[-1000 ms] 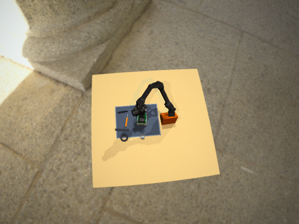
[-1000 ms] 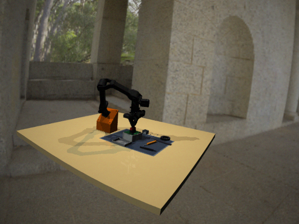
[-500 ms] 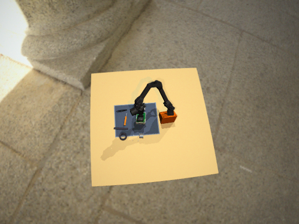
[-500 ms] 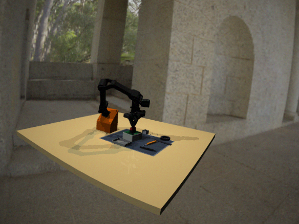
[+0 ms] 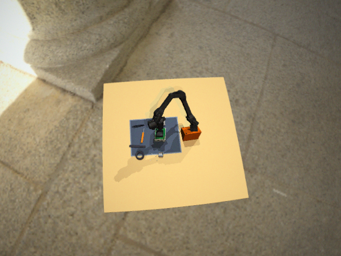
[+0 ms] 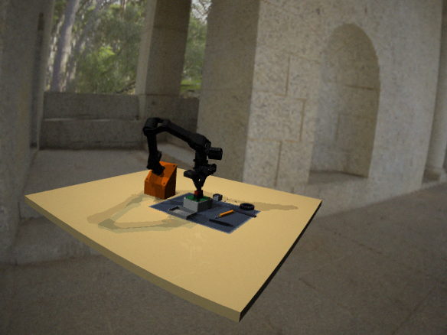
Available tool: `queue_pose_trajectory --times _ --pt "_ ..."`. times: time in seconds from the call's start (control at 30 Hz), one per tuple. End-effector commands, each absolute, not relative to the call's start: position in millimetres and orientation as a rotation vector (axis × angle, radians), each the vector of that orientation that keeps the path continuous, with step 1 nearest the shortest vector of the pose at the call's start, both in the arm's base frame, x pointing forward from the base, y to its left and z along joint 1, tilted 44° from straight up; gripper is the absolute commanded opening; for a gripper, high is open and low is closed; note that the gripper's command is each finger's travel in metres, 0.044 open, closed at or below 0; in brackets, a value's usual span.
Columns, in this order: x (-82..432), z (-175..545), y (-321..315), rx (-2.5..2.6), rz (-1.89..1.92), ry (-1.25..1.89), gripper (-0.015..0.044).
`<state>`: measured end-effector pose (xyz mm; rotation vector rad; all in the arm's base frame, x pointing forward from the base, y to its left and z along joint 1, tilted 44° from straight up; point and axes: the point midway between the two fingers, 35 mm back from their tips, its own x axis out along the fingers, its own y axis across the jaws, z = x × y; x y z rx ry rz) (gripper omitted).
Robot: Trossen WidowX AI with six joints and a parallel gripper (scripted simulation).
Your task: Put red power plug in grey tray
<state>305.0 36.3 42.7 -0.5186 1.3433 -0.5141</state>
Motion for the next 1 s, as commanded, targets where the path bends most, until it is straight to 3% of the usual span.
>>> queue_pose_trajectory --times 0.0,0.47,0.97 --pt "302.3 54.6 38.4 -0.482 -0.452 1.341 0.0000" --pt "303.0 40.2 57.4 -0.670 -0.678 1.279 0.0000" --pt "301.3 58.9 42.6 -0.482 -0.452 1.341 0.0000"
